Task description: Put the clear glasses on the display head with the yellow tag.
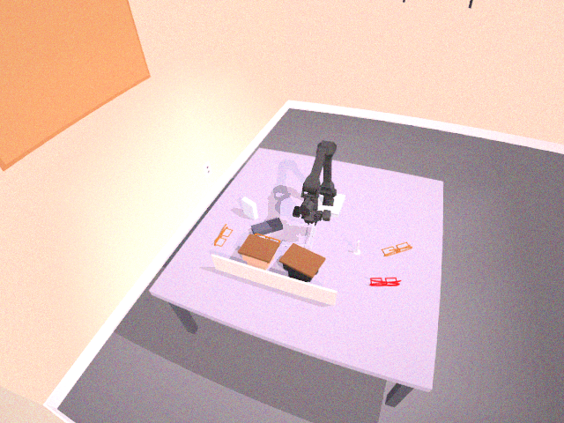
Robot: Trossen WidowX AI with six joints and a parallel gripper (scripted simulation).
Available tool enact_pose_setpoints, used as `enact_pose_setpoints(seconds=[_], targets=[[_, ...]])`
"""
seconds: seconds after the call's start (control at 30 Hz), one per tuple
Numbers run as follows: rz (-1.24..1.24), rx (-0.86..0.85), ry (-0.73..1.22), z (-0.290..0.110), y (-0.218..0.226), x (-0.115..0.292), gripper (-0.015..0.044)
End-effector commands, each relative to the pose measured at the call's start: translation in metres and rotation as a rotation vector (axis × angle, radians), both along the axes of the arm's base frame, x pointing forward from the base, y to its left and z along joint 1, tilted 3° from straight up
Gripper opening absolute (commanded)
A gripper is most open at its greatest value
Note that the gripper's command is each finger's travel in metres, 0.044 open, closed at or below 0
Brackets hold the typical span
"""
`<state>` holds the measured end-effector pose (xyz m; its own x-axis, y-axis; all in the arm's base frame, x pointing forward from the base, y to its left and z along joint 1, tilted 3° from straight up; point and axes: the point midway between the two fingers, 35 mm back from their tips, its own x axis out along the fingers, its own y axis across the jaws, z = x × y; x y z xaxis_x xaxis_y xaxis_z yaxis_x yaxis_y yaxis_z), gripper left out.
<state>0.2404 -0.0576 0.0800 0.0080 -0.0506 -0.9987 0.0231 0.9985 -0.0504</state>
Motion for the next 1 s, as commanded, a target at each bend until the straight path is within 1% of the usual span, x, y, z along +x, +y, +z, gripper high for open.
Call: enact_pose_setpoints(seconds=[0.0, 0.8, 0.97], targets=[[-0.003, -0.001, 0.01, -0.009, -0.001, -0.001, 0.014], [-0.003, -0.001, 0.01, -0.047, -0.002, -0.002, 0.014], [-0.007, 0.001, 0.004, -0.045, -0.002, -0.002, 0.0133]])
